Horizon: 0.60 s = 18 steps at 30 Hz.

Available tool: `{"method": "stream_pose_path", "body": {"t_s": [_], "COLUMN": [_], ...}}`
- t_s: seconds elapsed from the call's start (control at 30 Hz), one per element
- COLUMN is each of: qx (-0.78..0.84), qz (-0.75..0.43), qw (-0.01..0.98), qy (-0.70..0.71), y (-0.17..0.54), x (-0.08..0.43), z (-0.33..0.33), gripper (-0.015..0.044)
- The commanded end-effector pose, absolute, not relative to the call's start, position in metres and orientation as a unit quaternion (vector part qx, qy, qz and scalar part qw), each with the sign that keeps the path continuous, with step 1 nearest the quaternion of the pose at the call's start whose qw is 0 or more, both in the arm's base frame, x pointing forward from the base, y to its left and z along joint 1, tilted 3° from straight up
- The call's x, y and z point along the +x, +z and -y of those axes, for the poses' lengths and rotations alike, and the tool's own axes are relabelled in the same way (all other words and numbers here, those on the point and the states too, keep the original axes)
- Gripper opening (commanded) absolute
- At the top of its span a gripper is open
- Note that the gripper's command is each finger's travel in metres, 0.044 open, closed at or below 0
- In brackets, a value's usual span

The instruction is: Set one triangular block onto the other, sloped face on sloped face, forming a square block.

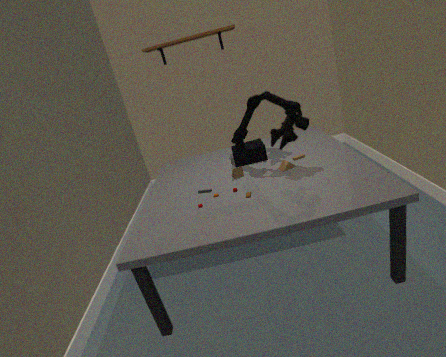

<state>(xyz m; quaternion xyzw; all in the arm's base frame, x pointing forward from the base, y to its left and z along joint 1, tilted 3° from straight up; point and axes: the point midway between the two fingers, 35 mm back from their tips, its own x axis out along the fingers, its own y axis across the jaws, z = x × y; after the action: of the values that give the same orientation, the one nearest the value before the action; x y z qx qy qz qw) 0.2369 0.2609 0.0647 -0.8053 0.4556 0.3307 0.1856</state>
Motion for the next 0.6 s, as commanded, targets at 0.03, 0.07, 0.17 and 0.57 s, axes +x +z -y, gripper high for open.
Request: {"method": "stream_pose_path", "body": {"t_s": [0.03, 0.07, 0.17, 0.57], "qx": [-0.807, -0.808, -0.811, -0.812], "qz": [-0.449, -0.444, -0.427, -0.416], "qw": [0.187, 0.191, 0.2, 0.206], "qy": [0.335, 0.337, 0.347, 0.354], "y": [0.053, 0.047, 0.026, 0.006], "x": [0.228, 0.22, 0.194, 0.169], "z": [-0.28, -0.294, -0.333, -0.359], "gripper": [0.044, 0.044, 0.044, 0.044]}}
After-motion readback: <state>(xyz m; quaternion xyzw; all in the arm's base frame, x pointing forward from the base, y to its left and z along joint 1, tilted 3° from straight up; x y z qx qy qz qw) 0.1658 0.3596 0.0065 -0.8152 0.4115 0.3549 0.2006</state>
